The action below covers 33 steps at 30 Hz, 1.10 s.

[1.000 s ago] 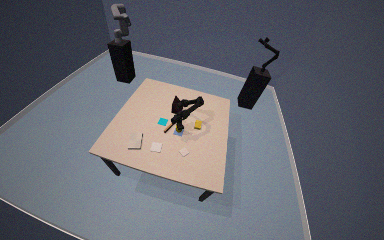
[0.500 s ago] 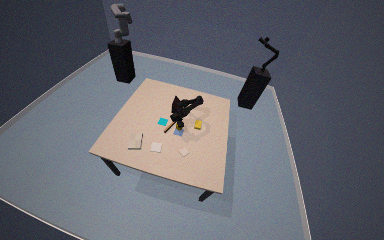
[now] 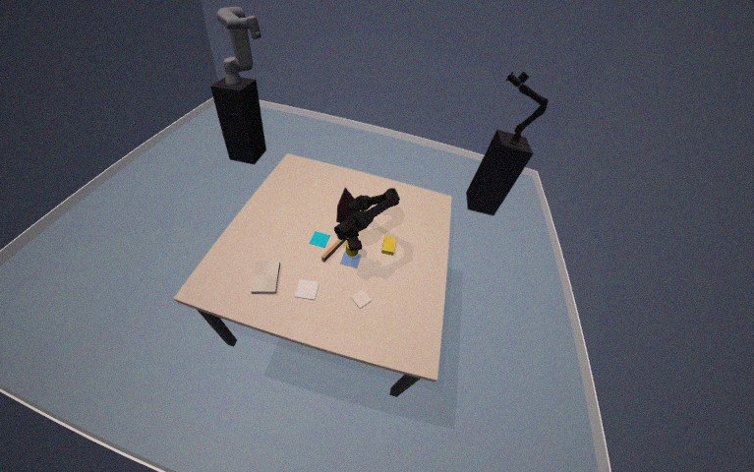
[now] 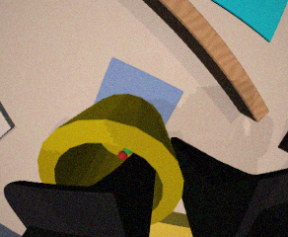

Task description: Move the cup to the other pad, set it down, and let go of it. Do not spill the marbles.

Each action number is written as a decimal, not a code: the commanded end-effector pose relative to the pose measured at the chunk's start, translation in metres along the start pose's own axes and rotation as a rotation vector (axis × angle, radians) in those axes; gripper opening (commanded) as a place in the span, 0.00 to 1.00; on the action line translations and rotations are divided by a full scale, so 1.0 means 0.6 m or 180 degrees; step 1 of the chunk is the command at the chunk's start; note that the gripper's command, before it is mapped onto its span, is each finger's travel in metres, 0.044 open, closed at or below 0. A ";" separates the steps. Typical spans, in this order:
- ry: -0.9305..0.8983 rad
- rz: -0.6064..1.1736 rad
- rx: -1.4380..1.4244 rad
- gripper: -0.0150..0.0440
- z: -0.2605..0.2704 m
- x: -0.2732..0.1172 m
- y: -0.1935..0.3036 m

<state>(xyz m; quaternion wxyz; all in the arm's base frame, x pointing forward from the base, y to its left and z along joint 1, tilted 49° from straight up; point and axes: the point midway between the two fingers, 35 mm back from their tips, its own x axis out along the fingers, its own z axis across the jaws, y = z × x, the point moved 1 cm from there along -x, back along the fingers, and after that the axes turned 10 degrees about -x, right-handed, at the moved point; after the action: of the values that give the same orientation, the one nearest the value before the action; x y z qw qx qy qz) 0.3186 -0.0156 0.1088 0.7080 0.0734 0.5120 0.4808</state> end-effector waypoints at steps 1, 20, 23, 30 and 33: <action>0.0000 -0.0001 0.0003 0.25 -0.001 0.000 -0.001; 0.0008 -0.0029 -0.0019 0.25 -0.076 -0.004 -0.050; 0.0009 -0.0031 -0.0020 0.25 -0.088 -0.005 -0.059; 0.0011 -0.0034 -0.0020 0.25 -0.118 -0.007 -0.079; 0.0012 -0.0036 -0.0020 0.25 -0.131 -0.008 -0.087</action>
<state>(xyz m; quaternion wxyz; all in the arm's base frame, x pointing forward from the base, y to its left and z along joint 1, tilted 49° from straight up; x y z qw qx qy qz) 0.2939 -0.0699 0.0535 0.7113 0.0664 0.5103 0.4787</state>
